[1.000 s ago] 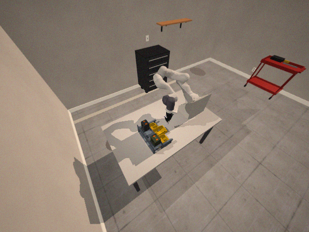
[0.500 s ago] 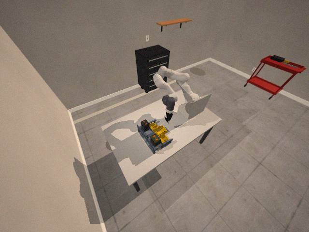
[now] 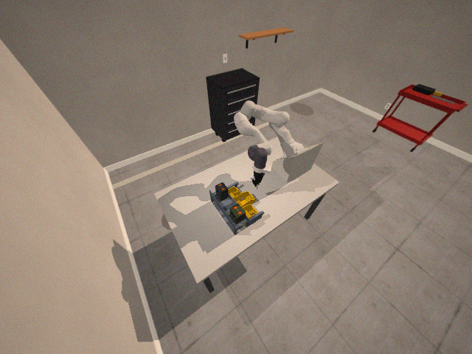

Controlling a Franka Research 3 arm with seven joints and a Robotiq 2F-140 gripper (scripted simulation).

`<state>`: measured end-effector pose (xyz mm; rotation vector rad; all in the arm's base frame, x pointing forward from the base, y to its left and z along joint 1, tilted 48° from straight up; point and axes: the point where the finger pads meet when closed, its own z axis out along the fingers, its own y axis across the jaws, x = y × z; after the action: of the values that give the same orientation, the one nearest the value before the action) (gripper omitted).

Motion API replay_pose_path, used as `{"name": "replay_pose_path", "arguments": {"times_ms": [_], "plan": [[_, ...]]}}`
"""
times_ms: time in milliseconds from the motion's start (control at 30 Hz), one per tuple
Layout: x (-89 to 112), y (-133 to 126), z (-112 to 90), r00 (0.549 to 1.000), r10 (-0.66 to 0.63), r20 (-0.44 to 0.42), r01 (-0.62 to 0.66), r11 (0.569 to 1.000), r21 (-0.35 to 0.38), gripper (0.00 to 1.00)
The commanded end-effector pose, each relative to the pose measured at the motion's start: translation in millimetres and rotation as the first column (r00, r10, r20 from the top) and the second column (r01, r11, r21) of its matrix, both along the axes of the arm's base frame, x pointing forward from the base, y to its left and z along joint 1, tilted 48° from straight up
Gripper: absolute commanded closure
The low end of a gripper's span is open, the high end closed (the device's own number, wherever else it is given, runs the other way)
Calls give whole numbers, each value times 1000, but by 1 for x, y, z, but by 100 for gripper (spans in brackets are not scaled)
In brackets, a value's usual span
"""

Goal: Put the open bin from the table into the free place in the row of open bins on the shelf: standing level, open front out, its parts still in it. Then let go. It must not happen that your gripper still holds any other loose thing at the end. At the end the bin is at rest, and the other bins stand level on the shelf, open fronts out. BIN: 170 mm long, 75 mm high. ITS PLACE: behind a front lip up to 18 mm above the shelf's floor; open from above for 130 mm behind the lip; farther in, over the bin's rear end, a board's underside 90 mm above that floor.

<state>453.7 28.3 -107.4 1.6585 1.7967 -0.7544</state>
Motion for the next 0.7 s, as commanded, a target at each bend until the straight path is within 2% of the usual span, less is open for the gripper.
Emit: {"name": "replay_pose_path", "arguments": {"times_ms": [0, 333, 667], "plan": [[0, 0, 1, 1000, 5, -5, -5, 1000, -2, 100], [0, -4, -2, 1000, 5, -5, -5, 1000, -2, 100], [1, -19, -17, 1000, 5, -5, -5, 1000, -2, 100]]}}
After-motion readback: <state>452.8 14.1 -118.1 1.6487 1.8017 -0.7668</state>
